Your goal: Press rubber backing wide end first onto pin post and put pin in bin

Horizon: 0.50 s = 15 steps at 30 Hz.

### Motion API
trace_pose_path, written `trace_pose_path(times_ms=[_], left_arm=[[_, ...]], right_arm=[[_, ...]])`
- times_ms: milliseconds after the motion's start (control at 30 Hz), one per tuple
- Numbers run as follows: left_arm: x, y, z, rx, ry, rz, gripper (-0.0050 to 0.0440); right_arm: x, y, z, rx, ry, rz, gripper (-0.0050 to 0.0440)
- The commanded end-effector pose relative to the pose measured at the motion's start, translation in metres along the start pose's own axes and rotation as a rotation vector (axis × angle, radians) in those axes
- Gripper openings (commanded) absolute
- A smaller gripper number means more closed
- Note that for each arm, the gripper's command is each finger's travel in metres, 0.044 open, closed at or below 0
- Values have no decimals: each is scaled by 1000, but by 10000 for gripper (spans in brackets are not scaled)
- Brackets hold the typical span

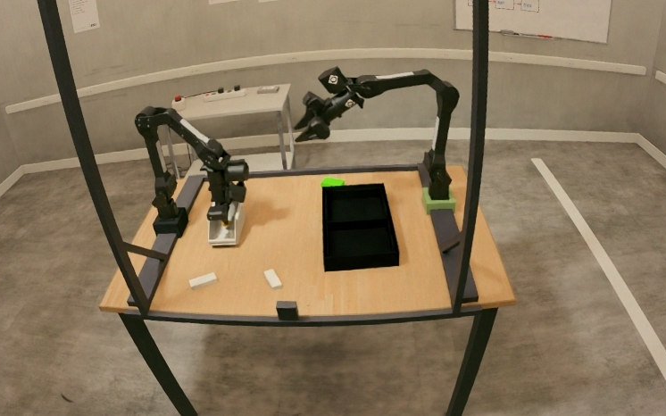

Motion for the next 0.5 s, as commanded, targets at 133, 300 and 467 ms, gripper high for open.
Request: trace_pose_path(times_ms=[133,300,467], left_arm=[[1,9,-1,1,0,-5,-50],[1,12,-1,1,0,-5,-50],[1,13,-1,1,0,-5,-50]], right_arm=[[4,-5,-1,-3,-1,-19,440],[4,-5,-1,-3,-1,-19,440],[4,-5,-1,-3,-1,-19,440]])
Point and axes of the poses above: on each arm, the point midway between the two fingers, 35 mm back from their tips, its own y axis out along the fingers, its own z axis across the jaws, x = y × z, the point moved 9 cm from there along -y, back along the fingers, and after that the axes turned 9 degrees about -y, right-handed, at the moved point
